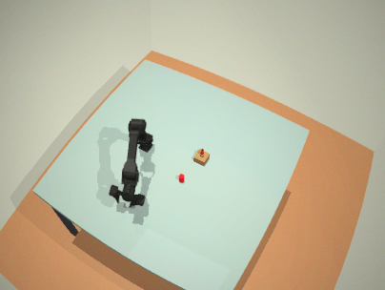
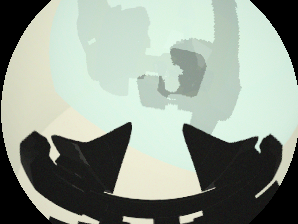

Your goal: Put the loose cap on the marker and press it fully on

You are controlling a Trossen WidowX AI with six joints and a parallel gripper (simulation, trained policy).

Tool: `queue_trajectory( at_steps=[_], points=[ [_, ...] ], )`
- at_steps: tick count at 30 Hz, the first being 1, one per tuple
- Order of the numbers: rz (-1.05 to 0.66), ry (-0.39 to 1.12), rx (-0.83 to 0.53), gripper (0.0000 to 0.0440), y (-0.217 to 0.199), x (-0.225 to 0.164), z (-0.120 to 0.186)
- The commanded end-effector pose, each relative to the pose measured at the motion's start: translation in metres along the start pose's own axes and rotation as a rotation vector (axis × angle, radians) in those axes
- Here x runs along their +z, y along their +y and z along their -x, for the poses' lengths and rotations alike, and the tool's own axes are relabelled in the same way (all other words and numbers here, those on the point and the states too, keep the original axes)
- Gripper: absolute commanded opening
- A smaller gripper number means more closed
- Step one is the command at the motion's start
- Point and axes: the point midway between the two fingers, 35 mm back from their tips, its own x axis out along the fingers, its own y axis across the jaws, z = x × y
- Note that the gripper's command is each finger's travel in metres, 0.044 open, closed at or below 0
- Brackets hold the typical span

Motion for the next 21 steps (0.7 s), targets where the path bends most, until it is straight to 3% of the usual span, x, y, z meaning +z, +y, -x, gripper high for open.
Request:
queue_trajectory(
  at_steps=[1,21],
  points=[
    [0.014,0.008,-0.016,0.031,-0.009,-0.004,0.005],
    [0.116,0.011,-0.077,0.0312,-0.055,-0.006,0.021]
  ],
)
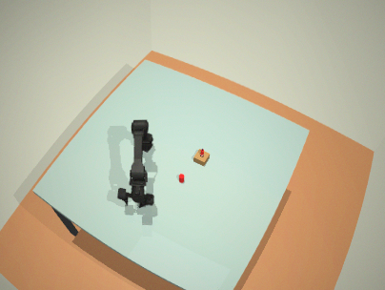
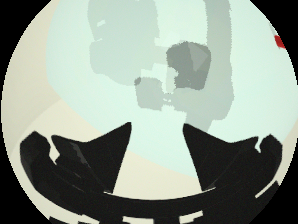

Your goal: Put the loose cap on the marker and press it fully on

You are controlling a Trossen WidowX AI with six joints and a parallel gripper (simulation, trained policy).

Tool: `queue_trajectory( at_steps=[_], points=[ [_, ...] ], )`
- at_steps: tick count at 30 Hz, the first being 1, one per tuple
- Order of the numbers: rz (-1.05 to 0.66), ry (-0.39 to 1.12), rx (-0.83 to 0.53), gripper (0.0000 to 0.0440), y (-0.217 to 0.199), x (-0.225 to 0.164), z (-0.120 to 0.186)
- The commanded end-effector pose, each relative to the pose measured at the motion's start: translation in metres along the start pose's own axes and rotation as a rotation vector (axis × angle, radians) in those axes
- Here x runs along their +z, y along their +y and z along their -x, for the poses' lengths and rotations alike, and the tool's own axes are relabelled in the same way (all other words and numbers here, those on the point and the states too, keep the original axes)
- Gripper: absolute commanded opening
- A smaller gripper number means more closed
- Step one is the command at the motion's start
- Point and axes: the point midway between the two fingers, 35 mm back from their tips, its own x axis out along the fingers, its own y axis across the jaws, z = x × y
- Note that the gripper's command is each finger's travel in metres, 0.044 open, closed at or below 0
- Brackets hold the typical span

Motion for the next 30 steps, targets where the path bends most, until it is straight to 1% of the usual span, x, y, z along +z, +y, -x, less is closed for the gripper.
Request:
queue_trajectory(
  at_steps=[1,30],
  points=[
    [0.015,0.007,-0.016,0.0312,-0.009,-0.004,0.005],
    [0.166,0.0,-0.1,0.0314,-0.075,-0.003,0.029]
  ],
)
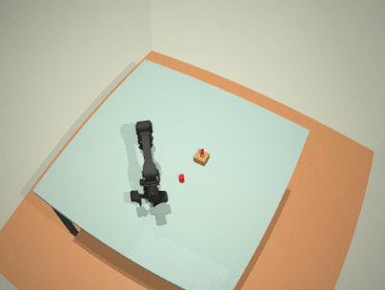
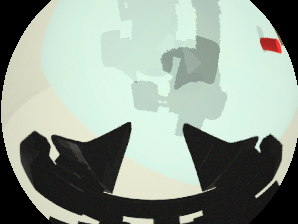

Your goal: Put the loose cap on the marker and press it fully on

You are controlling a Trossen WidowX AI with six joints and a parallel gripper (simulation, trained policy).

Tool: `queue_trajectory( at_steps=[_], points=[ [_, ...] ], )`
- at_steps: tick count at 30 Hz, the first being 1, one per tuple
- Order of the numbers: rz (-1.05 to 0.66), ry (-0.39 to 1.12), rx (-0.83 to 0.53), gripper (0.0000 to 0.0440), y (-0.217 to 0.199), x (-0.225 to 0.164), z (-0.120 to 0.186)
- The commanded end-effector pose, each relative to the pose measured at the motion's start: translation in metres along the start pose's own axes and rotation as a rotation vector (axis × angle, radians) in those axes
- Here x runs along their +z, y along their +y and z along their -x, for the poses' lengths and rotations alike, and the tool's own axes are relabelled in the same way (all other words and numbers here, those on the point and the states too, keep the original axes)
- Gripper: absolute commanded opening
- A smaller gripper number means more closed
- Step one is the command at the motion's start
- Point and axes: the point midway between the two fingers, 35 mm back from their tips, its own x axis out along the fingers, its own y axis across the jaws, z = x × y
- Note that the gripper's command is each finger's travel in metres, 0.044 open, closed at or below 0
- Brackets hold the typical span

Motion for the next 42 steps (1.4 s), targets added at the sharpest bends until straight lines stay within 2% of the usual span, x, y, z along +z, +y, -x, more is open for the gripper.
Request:
queue_trajectory(
  at_steps=[1,19,42],
  points=[
    [0.016,0.004,-0.015,0.0314,-0.01,-0.003,0.005],
    [0.116,-0.02,-0.071,0.0312,-0.053,0.002,0.016],
    [0.249,-0.087,-0.153,0.0308,-0.107,0.028,0.032]
  ],
)
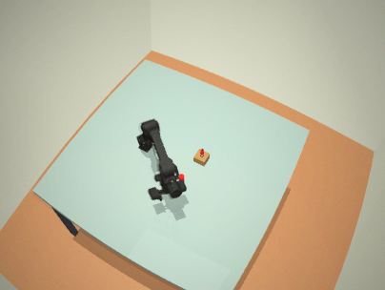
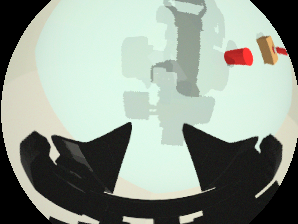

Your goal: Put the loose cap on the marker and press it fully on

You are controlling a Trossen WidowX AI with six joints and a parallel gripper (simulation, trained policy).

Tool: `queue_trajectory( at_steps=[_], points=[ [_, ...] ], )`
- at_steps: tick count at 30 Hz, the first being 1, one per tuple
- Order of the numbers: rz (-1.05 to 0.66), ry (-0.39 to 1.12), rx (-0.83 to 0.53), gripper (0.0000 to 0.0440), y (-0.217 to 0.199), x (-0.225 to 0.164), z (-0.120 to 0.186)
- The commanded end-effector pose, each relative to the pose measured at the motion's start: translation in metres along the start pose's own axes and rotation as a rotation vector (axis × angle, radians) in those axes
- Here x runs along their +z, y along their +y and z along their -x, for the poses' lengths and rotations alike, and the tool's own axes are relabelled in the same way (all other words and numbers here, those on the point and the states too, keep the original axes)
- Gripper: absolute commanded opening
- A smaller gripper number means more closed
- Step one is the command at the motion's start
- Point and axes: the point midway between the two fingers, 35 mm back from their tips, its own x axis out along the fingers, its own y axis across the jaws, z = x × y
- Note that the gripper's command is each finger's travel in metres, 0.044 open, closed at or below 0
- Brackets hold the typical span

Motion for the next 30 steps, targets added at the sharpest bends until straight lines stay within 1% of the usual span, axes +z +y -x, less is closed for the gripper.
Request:
queue_trajectory(
  at_steps=[1,30],
  points=[
    [0.018,-0.01,-0.018,0.0308,-0.011,0.003,0.003],
    [0.176,-0.127,-0.117,0.0305,-0.077,0.04,0.019]
  ],
)
